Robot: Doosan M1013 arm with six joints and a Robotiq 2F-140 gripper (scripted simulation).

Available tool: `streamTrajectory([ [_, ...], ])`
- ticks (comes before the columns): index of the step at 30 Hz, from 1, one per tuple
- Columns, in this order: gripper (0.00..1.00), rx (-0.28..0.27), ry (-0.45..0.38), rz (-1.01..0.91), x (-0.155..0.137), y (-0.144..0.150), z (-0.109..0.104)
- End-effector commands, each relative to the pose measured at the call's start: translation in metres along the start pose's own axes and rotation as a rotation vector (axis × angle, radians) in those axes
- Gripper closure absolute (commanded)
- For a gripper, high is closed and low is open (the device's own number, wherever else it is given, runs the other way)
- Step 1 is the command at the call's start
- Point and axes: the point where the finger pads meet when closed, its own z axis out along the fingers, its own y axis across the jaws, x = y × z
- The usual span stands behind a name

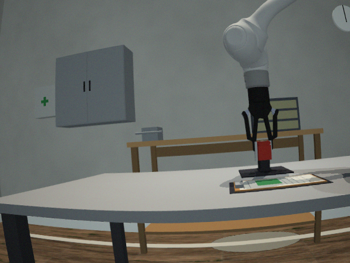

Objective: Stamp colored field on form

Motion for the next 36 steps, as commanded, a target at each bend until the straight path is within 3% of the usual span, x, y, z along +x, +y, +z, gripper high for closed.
streamTrajectory([
  [1,0.84,0.000,0.000,0.000,0.000,0.000,-0.009],
  [8,0.84,0.000,0.000,0.000,0.000,0.000,-0.036],
  [20,0.84,0.000,0.000,0.001,0.004,0.001,-0.037],
  [22,0.84,0.000,0.000,0.004,0.023,0.008,-0.037],
  [25,0.84,0.002,0.000,0.015,0.087,0.026,-0.036],
  [29,0.84,0.001,0.000,0.035,0.143,0.029,-0.037],
  [31,0.84,0.001,0.000,0.035,0.143,0.029,-0.037],
  [32,0.84,0.001,0.000,0.039,0.186,0.033,-0.037],
  [36,0.84,0.000,0.000,0.046,0.239,0.032,-0.037],
])
